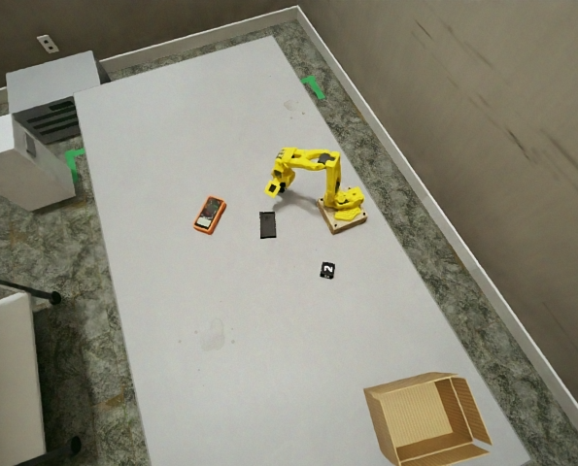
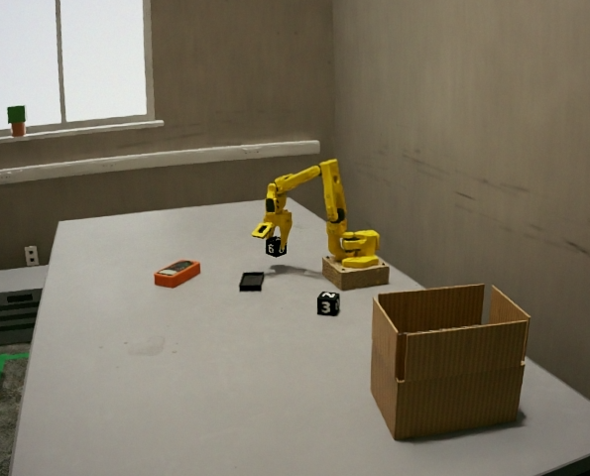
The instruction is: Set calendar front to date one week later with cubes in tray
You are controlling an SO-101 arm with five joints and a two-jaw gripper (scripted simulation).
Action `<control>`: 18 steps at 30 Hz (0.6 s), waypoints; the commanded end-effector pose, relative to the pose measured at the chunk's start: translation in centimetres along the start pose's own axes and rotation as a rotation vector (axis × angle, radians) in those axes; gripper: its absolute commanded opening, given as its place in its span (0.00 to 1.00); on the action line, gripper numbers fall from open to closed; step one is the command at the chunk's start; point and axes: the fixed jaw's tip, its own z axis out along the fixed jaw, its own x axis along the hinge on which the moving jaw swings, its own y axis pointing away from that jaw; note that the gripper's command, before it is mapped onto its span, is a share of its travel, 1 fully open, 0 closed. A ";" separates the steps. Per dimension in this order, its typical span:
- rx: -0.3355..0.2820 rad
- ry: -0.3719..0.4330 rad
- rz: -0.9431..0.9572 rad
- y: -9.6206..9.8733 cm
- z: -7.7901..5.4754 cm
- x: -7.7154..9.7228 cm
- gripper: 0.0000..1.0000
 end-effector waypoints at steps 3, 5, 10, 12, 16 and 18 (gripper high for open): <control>0.012 -0.004 0.002 0.0 -0.1 0.2 0.00; 0.012 -0.004 0.002 0.0 0.0 0.2 0.00; 0.012 -0.004 0.002 0.0 0.4 0.2 0.00; 0.012 -0.004 0.002 0.0 0.4 0.2 0.00; 0.012 -0.004 0.002 0.0 0.4 0.2 0.00; 0.012 -0.004 0.002 0.0 0.4 0.2 0.00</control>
